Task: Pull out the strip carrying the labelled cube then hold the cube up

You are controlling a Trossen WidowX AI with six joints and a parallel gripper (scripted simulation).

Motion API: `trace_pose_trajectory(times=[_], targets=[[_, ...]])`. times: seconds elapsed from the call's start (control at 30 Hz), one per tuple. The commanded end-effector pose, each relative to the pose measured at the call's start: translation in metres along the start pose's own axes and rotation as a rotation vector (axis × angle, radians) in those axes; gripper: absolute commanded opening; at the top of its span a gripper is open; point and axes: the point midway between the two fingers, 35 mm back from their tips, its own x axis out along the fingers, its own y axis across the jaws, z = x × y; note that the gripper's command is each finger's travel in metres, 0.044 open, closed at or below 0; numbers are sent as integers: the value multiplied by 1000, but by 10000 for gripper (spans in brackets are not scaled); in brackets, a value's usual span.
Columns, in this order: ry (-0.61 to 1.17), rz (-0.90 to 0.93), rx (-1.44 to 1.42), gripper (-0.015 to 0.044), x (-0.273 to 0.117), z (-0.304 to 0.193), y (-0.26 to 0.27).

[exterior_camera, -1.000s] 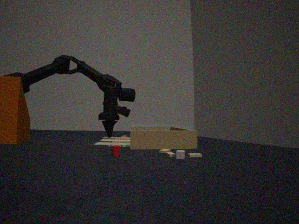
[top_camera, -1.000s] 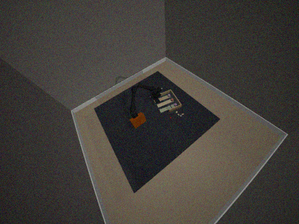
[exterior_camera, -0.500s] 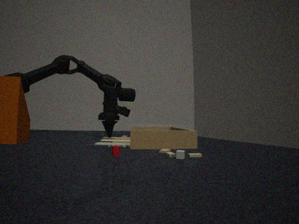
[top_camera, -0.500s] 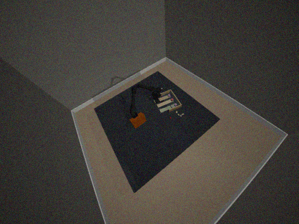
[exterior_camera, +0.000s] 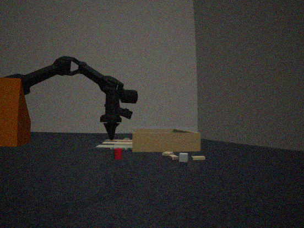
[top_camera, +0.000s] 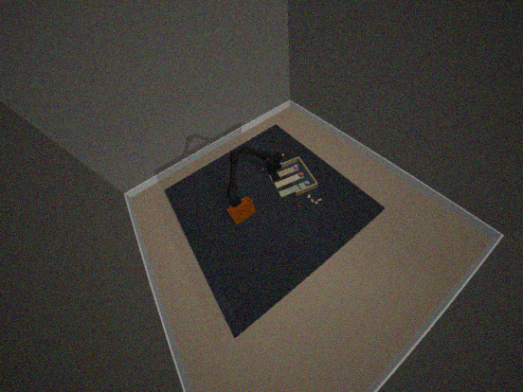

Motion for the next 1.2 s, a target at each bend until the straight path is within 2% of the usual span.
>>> trace_pose_trajectory(times=[0.0,1.17], targets=[[1,-3,-1,0,3,1,0],[1,-3,-1,0,6,-3,2]])
